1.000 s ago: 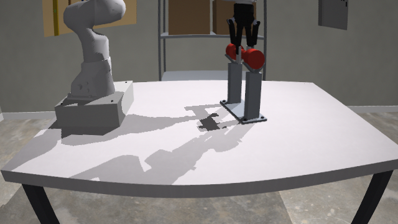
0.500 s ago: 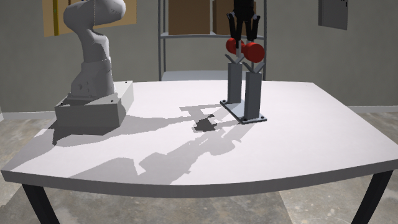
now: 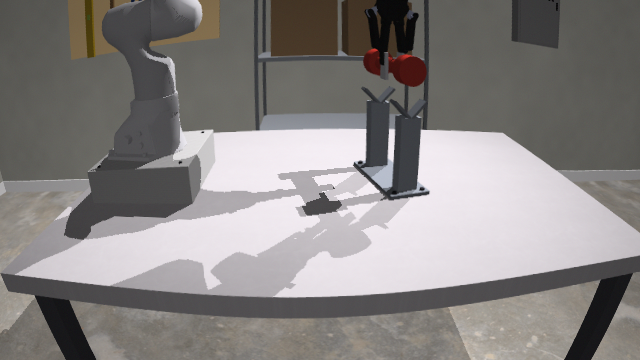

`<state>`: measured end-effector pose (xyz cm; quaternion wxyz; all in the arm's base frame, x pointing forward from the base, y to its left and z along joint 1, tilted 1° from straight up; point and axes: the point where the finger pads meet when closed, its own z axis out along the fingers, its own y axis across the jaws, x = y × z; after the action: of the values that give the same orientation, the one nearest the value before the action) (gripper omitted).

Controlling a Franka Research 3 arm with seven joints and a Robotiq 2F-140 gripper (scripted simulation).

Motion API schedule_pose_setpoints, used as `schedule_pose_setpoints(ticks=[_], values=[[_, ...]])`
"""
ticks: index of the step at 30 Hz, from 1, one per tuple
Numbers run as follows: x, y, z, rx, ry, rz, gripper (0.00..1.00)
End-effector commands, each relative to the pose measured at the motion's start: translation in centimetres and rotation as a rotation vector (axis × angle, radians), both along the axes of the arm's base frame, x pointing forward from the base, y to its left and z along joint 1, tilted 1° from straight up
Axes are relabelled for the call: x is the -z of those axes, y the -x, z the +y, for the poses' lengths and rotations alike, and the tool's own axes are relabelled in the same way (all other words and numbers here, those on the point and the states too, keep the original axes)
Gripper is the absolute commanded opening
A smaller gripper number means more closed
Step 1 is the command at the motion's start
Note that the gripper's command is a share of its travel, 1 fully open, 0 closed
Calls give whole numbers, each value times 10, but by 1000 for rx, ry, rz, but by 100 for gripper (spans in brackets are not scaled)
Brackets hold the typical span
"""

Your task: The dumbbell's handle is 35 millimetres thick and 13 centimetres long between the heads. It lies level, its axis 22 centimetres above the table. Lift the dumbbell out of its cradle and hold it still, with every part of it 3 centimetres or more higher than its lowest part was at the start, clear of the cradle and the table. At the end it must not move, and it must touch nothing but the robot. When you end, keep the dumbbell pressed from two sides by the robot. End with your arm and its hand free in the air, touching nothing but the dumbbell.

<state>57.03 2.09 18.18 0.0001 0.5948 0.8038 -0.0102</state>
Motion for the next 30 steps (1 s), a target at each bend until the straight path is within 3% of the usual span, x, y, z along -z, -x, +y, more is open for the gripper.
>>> schedule_pose_setpoints(ticks=[1,11,30], values=[[-11,0,0,-16,0,1,0],[-34,-1,0,-19,0,1,0],[-53,0,0,-19,-1,0,0]])
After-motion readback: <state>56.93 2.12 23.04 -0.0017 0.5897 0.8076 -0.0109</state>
